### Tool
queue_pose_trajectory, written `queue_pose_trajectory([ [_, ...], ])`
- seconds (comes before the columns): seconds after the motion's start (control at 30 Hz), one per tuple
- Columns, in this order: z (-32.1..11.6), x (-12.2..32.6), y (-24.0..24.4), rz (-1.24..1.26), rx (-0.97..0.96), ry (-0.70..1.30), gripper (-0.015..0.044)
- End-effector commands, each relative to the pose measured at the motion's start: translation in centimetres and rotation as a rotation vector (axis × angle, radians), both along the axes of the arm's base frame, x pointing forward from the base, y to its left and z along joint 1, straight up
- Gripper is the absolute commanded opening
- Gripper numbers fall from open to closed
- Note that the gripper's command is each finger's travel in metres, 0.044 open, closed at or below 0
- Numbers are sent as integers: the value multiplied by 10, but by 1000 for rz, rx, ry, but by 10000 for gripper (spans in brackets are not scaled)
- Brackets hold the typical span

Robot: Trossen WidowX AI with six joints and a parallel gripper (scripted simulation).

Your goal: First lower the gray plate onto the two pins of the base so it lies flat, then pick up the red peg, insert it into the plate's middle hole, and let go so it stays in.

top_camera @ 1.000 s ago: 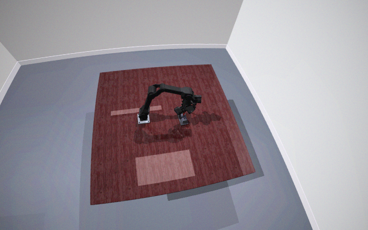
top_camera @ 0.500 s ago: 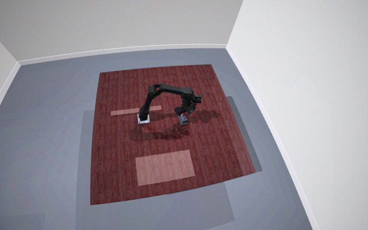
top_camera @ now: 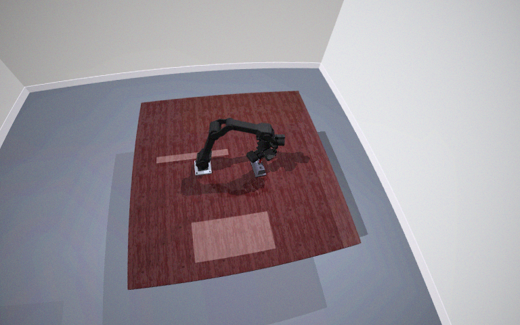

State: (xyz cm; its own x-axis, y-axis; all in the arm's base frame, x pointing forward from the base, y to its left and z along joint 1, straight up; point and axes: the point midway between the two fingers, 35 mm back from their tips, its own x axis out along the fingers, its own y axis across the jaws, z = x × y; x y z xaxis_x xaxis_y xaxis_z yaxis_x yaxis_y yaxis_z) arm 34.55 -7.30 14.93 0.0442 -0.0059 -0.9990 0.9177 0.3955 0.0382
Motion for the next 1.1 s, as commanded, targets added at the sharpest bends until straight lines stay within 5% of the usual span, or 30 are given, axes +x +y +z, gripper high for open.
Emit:
queue_pose_trajectory([
  [0.0,-1,0,1,3,1,4,0],
  [1.07,-21,-1,0,1,-1,8,0],
])
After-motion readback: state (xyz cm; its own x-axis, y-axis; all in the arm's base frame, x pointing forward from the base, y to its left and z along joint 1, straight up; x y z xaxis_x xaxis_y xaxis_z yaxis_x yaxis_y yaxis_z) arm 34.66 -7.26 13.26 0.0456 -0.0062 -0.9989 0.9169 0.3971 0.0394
